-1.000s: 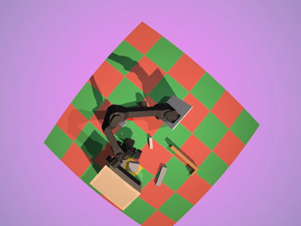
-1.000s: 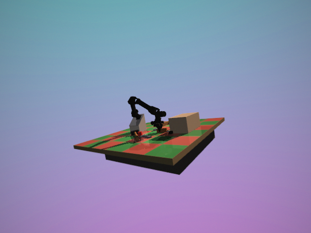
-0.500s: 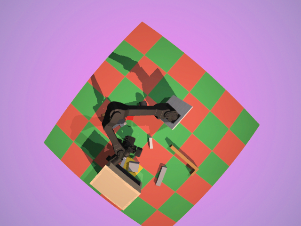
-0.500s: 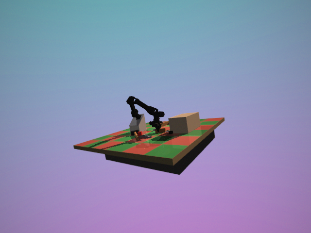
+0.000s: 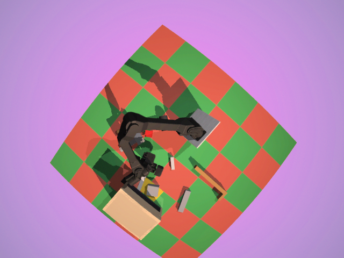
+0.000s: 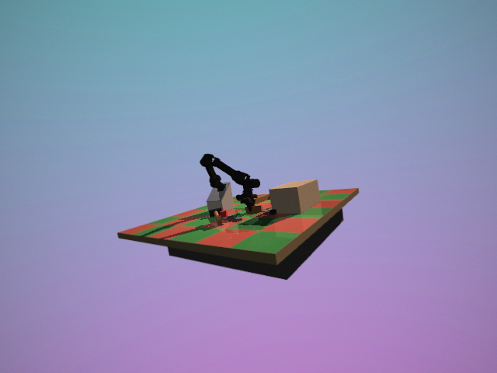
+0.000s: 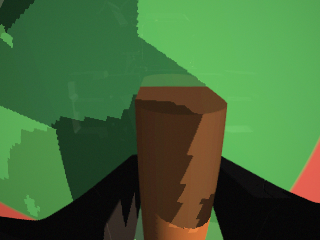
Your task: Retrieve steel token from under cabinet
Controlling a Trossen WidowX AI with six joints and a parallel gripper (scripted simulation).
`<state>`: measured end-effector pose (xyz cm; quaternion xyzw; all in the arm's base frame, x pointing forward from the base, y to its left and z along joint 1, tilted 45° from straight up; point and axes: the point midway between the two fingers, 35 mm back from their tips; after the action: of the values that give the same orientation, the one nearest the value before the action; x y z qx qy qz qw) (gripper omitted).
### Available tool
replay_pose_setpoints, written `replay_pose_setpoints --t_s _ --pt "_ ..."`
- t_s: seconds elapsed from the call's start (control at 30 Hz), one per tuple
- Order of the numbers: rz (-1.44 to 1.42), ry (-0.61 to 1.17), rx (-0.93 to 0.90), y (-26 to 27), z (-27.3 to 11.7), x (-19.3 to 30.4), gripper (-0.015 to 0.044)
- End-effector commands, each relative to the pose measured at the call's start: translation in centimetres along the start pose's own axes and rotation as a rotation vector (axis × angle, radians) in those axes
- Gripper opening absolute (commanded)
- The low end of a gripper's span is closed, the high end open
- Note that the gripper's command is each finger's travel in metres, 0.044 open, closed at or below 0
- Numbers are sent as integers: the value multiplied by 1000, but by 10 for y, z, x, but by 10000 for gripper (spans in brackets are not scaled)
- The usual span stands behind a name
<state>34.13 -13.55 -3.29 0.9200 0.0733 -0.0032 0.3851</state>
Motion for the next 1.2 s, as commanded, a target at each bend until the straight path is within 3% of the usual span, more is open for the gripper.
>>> replay_pose_setpoints --t_s 0.0,1.17 --pt "-6 -4 5 1 1 -8 0" --pt "-8 -6 4 16 1 -48 0"
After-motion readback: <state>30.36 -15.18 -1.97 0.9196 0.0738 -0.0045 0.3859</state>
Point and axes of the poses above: the point midway between the two fingers, 35 mm back from their tips, its own z axis out along the fingers, its own y axis across the jaws, x = y × z, and after that the axes turned 13 degrees about z, right-handed
